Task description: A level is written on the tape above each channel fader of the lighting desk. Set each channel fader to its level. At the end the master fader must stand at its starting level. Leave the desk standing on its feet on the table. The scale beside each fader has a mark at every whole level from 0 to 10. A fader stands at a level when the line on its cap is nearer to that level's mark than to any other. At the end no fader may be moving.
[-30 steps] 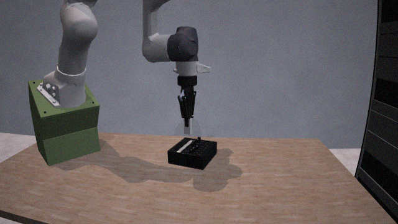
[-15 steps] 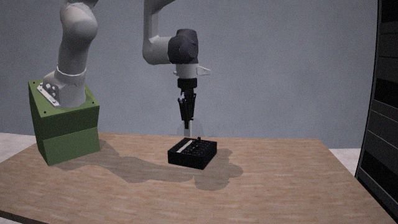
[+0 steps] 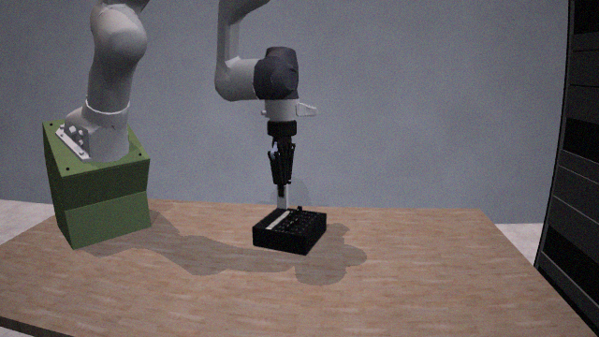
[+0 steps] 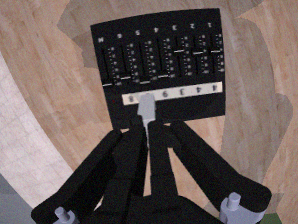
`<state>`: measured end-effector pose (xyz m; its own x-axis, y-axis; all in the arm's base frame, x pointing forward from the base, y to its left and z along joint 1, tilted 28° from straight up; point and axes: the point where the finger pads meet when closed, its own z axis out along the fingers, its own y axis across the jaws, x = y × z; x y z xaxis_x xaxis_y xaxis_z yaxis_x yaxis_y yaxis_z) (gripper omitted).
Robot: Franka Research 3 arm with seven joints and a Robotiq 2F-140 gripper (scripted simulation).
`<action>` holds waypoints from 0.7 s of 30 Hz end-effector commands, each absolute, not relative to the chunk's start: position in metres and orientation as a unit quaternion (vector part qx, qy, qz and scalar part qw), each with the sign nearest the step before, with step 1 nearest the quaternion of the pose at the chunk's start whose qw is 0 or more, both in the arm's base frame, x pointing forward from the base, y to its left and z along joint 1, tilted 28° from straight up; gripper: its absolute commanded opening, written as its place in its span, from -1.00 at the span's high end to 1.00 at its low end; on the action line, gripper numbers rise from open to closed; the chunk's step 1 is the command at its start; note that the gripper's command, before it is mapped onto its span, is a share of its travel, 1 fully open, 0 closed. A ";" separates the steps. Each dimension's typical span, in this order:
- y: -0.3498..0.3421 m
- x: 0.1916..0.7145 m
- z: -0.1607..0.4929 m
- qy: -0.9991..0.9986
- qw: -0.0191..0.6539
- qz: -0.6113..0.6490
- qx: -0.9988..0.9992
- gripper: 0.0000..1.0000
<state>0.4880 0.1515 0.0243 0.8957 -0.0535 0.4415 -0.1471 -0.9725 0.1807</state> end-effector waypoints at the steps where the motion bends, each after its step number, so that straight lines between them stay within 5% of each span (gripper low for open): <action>1: 0.152 0.490 0.023 -0.056 0.102 0.224 0.968 1.00; 21: 0.151 0.490 0.021 -0.056 0.102 0.224 0.968 1.00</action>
<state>0.4896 0.1513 0.0217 0.8947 -0.0590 0.4428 -0.1509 -0.9729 0.1753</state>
